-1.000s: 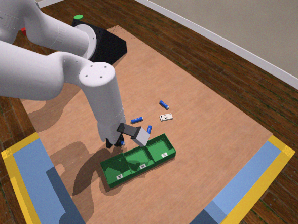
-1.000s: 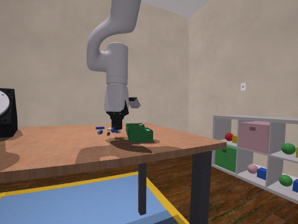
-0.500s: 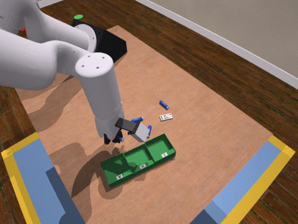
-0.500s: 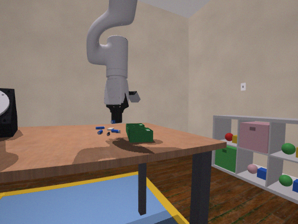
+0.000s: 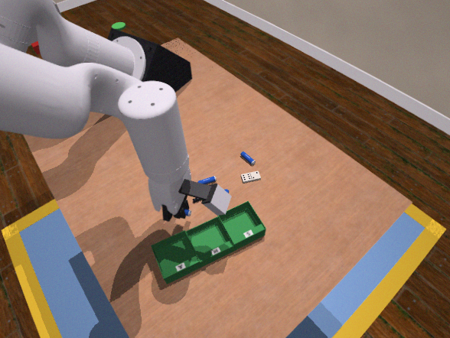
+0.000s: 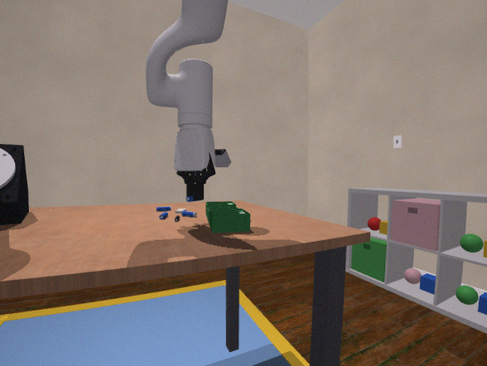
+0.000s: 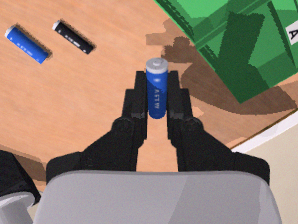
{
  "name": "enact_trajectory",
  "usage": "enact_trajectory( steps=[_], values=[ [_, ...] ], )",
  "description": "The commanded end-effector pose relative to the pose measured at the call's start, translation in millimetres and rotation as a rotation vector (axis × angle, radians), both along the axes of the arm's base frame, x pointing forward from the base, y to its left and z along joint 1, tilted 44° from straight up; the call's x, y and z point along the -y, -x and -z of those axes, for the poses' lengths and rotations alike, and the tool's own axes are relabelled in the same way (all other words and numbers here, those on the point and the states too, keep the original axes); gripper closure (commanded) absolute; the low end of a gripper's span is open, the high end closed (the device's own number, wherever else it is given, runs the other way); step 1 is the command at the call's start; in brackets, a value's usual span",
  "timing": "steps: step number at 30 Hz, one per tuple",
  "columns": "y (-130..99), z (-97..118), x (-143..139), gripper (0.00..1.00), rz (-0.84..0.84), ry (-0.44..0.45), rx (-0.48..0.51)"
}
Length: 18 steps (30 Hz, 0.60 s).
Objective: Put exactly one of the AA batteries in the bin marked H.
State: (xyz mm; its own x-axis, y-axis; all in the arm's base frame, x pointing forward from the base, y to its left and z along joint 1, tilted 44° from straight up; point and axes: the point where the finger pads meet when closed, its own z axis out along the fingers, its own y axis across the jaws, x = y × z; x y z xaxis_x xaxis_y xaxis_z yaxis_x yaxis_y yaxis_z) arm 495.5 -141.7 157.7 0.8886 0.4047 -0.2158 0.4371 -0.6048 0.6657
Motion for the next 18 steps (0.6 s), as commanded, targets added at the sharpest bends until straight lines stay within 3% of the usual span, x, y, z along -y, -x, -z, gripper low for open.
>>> enact_trajectory(
  steps=[1,11,18],
  values=[
    [-31,-1,-5,1.0,-0.11,0.02,-0.109],
    [-76,-3,-13,1.0,-0.298,0.06,-0.265],
    [-80,-3,-13,1.0,-0.429,0.087,-0.389]
  ],
)
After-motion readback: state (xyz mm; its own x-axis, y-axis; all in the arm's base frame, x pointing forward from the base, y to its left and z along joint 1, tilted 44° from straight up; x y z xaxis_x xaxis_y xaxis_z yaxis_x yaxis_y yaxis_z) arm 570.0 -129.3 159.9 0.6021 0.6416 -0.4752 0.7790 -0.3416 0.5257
